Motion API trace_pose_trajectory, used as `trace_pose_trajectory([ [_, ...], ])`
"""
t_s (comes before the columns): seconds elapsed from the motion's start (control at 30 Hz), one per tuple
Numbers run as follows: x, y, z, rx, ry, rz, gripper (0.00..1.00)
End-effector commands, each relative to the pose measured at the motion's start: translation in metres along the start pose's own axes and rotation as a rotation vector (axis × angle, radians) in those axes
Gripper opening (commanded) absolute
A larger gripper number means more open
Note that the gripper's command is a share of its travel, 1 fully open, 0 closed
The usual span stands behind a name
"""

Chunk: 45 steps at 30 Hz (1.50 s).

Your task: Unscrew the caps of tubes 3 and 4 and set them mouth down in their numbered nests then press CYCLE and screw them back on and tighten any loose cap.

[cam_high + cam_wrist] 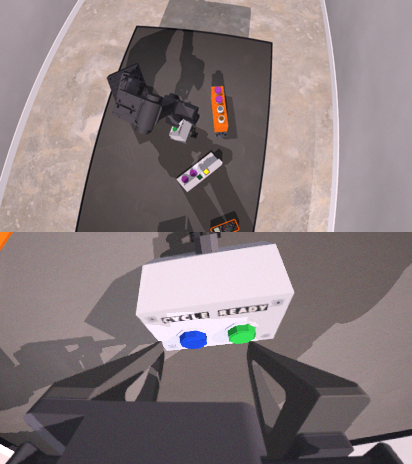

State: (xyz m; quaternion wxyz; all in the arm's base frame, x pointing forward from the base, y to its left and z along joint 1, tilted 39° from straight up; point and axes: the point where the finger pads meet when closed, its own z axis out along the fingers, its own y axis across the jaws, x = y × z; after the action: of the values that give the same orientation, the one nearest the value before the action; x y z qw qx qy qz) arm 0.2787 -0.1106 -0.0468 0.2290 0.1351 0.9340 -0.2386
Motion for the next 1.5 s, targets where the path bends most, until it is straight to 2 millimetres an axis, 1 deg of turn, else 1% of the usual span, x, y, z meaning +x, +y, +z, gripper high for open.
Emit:
trace_pose_trajectory([
  [0.0, -0.026, -0.017, -0.001, 0.013, -0.007, 0.225, 1.0],
  [0.03, -0.026, -0.017, -0.001, 0.013, -0.007, 0.225, 1.0],
  [0.07, -0.033, -0.022, 0.0, 0.015, -0.008, 0.349, 1.0],
  [0.1, -0.039, -0.028, 0.0, 0.014, -0.01, 0.424, 1.0],
  [0.13, -0.046, -0.033, 0.0, 0.015, -0.01, 0.43, 1.0],
  [0.3, -0.082, -0.06, 0.002, 0.015, -0.015, 0.431, 1.0],
  [0.33, -0.088, -0.065, 0.002, 0.015, -0.015, 0.409, 1.0],
  [0.4, -0.095, -0.072, 0.009, 0.017, 0.007, 0.4, 1.0],
  [0.53, -0.122, -0.092, 0.012, 0.016, 0.009, 0.399, 1.0],
  [0.6, -0.122, -0.092, 0.012, 0.016, 0.009, 0.399, 1.0],
  [1.1, -0.226, -0.172, 0.019, 0.017, 0.0, 0.403, 1.0],
  [1.17, -0.226, -0.172, 0.019, 0.017, 0.0, 0.403, 1.0],
  [1.27, -0.243, -0.185, 0.02, 0.017, -0.002, 0.403, 1.0],
  [1.33, -0.243, -0.186, 0.02, 0.018, -0.001, 0.403, 1.0],
  [1.37, -0.245, -0.181, 0.019, 0.012, -0.004, 0.395, 1.0],
  [1.43, -0.232, -0.172, 0.022, 0.006, 0.02, 0.384, 1.0],
  [1.47, -0.231, -0.172, 0.022, 0.006, 0.021, 0.384, 1.0],
])
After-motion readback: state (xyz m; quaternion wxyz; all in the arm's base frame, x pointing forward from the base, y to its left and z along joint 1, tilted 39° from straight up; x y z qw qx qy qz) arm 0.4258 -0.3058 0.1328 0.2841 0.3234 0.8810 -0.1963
